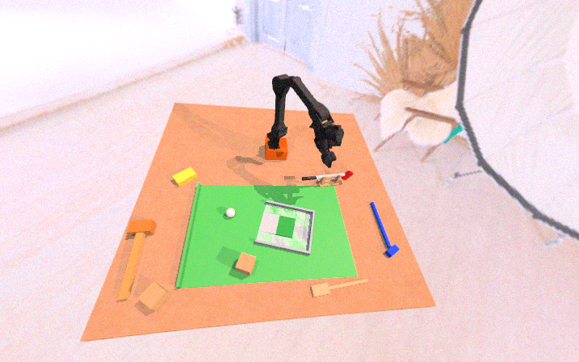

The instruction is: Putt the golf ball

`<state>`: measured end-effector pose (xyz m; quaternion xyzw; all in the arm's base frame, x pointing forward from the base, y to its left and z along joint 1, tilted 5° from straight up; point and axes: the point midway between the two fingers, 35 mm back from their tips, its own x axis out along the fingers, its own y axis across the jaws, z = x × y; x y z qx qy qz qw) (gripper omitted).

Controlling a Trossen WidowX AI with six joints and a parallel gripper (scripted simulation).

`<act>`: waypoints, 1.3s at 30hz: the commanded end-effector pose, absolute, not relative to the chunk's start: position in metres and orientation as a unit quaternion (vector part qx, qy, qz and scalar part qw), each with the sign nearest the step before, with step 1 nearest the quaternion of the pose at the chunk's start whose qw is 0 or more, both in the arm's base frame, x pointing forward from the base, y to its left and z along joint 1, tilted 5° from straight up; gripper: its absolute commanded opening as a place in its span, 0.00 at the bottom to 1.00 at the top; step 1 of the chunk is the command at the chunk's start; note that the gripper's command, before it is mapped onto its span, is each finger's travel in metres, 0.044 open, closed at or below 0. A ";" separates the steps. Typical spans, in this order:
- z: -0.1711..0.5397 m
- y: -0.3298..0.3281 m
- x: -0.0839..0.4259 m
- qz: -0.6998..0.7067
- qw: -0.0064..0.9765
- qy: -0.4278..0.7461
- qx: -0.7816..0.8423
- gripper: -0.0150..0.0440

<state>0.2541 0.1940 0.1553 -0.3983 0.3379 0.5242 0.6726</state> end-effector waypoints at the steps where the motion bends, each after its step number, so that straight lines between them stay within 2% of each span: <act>1: 0.095 0.156 0.266 0.558 0.607 0.391 -0.409 1.00; 8: 0.068 0.131 0.261 0.578 0.578 0.412 -0.404 1.00; 39: 0.013 0.136 0.263 0.578 0.578 0.412 -0.403 1.00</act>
